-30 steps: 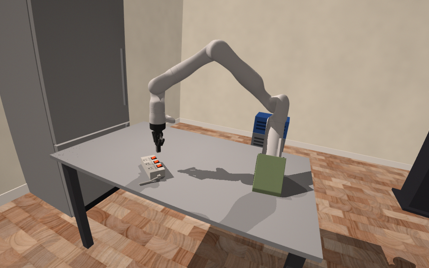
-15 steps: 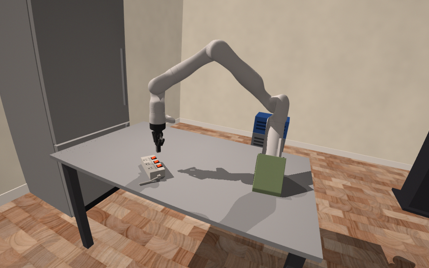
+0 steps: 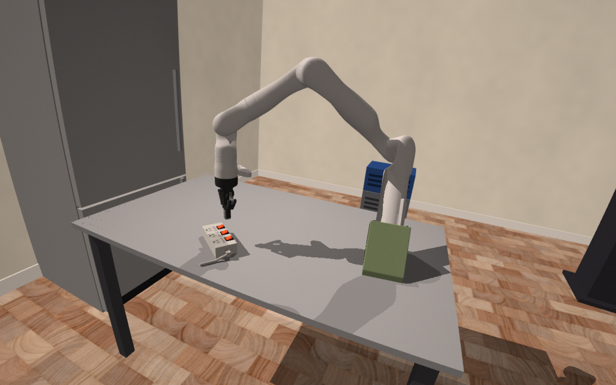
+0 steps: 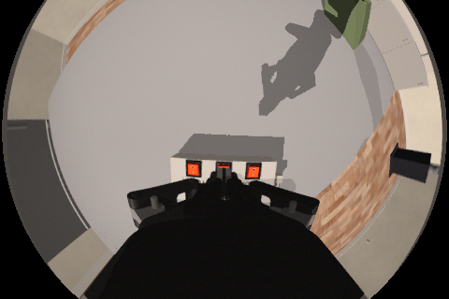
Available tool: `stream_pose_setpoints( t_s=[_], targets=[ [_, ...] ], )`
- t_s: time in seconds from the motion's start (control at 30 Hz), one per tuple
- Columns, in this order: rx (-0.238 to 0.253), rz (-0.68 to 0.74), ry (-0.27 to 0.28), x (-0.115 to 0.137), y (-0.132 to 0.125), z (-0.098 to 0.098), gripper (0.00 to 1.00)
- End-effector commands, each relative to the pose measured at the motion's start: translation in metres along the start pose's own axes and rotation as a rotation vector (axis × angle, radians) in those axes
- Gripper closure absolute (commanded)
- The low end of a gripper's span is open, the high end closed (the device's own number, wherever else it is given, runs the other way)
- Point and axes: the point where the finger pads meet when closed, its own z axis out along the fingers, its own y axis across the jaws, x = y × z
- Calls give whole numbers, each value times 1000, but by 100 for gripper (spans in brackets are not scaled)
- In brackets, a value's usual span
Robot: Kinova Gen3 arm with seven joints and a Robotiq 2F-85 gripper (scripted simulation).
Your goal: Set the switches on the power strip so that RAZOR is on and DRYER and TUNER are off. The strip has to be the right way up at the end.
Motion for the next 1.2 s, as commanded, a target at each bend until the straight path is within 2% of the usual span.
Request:
stream_pose_setpoints(
  t_s=[0.0, 0.47, 1.17],
  targets=[
    [1, 0, -2, -1, 0, 0, 100],
    [0, 0, -2, -1, 0, 9, 100],
    [0, 0, -2, -1, 0, 33, 100]
  ],
)
